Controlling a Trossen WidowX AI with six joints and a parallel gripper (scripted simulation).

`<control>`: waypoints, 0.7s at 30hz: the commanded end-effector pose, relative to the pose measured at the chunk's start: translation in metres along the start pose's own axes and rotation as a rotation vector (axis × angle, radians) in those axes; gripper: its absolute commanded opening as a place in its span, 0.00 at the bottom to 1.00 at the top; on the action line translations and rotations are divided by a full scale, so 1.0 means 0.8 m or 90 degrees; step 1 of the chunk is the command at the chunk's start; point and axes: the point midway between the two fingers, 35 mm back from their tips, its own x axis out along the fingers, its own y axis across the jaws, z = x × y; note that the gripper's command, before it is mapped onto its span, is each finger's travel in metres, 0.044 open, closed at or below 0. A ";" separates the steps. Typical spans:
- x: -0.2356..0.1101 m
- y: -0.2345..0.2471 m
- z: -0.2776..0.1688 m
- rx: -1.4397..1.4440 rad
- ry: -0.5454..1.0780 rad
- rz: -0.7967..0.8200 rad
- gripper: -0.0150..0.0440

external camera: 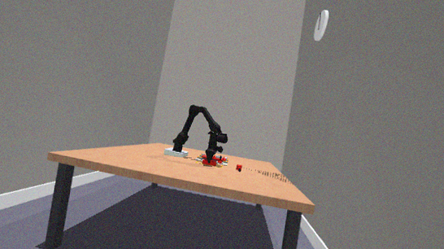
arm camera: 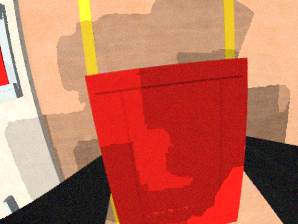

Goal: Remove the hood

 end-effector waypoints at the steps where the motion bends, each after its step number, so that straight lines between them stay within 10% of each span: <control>1: 0.000 0.000 0.000 0.000 0.000 0.000 0.97; 9: -0.088 -0.001 0.001 0.000 0.000 0.003 1.00; 21: -0.092 -0.001 0.000 0.000 0.000 0.003 1.00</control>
